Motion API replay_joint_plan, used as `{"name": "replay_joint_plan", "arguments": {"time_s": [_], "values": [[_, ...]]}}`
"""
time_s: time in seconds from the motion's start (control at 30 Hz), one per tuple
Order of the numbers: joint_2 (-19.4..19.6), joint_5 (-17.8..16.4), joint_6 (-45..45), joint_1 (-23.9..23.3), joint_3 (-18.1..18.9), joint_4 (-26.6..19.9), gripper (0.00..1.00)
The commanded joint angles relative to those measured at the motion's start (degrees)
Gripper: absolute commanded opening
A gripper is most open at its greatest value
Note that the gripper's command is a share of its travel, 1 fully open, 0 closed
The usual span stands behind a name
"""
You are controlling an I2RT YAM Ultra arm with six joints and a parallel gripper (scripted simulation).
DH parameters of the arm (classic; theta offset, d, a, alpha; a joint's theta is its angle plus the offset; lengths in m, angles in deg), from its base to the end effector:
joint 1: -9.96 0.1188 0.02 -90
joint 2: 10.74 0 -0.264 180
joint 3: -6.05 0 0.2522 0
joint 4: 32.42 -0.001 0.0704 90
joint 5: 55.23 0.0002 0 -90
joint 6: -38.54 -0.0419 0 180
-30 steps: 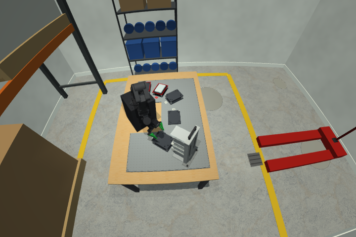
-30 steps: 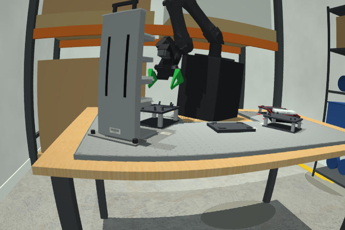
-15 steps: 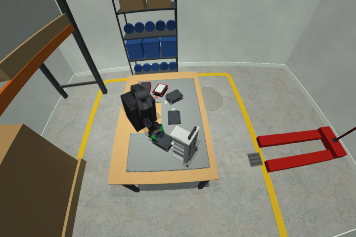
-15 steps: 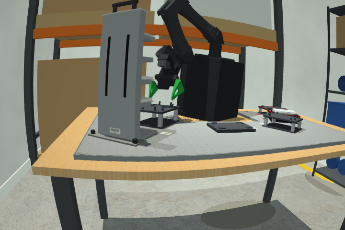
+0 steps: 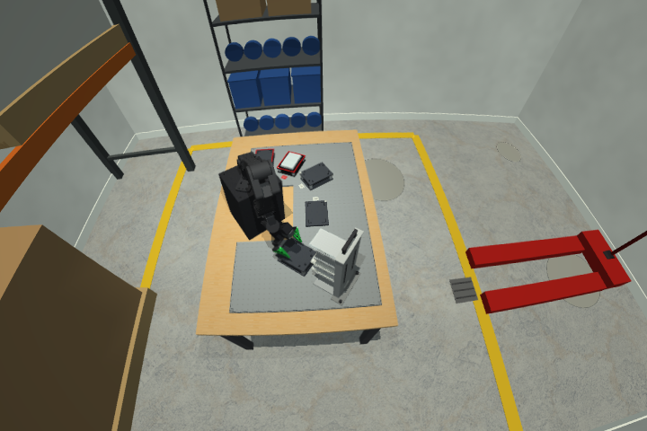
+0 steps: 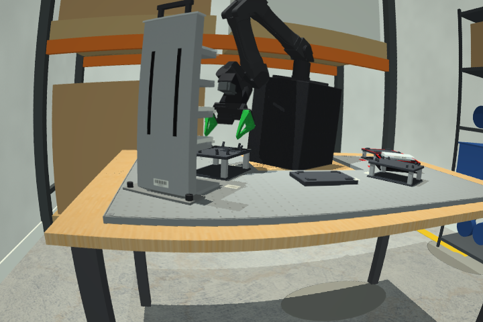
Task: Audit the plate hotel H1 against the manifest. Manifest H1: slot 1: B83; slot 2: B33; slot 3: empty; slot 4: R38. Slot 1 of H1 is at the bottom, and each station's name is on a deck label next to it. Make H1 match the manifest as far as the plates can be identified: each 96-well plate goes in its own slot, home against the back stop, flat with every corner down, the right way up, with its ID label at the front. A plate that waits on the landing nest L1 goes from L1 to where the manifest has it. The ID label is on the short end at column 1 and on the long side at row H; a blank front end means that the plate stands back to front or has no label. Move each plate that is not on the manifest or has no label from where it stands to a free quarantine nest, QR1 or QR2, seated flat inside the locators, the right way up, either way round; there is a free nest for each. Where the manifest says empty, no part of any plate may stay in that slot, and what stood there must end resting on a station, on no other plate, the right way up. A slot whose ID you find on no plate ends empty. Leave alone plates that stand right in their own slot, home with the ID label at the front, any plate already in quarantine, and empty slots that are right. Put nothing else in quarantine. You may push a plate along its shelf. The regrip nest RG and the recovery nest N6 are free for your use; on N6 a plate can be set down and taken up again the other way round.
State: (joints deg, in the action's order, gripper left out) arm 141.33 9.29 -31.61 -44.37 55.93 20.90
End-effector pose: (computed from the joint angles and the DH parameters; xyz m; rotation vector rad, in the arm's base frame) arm 0.1735 -0.2091 -0.0857 0.4980 2.2668 -0.1062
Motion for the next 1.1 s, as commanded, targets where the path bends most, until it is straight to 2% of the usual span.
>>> {"name": "replay_joint_plan", "arguments": {"time_s": [0.0, 1.07], "values": [[-1.3, 0.2, -0.7, 0.7, 1.7, -1.1, 1.00], [-2.7, 2.9, -4.0, 4.7, 8.1, -7.4, 1.00]]}}
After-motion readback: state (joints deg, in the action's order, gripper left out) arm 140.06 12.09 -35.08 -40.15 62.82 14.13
